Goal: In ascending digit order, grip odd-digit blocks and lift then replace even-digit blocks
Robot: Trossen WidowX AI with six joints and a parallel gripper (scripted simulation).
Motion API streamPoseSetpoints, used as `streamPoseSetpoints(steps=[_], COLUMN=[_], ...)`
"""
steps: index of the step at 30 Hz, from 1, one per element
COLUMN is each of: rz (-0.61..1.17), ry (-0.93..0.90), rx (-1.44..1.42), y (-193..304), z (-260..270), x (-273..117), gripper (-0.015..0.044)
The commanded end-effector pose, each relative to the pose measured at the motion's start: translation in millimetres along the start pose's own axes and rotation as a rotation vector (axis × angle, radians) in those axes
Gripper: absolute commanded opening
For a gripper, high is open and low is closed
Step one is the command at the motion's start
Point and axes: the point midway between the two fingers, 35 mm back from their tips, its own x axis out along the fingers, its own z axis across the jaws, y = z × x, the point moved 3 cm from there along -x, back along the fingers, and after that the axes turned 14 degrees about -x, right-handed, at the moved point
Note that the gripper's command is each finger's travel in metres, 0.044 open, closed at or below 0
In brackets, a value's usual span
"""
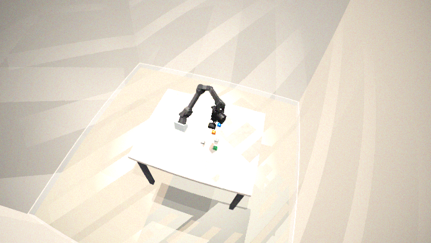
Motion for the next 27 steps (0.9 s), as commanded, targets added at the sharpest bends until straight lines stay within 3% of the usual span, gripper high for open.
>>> streamPoseSetpoints(steps=[1, 8, 27], rz=[-0.004, -0.002, -0.002], ry=[-0.002, -0.006, -0.006], rx=[0.003, 0.006, 0.006], y=[3, 30, 31], z=[18, 92, 93], x=[-2, -1, 0], gripper=[0.0400, 0.0400, 0.0400])
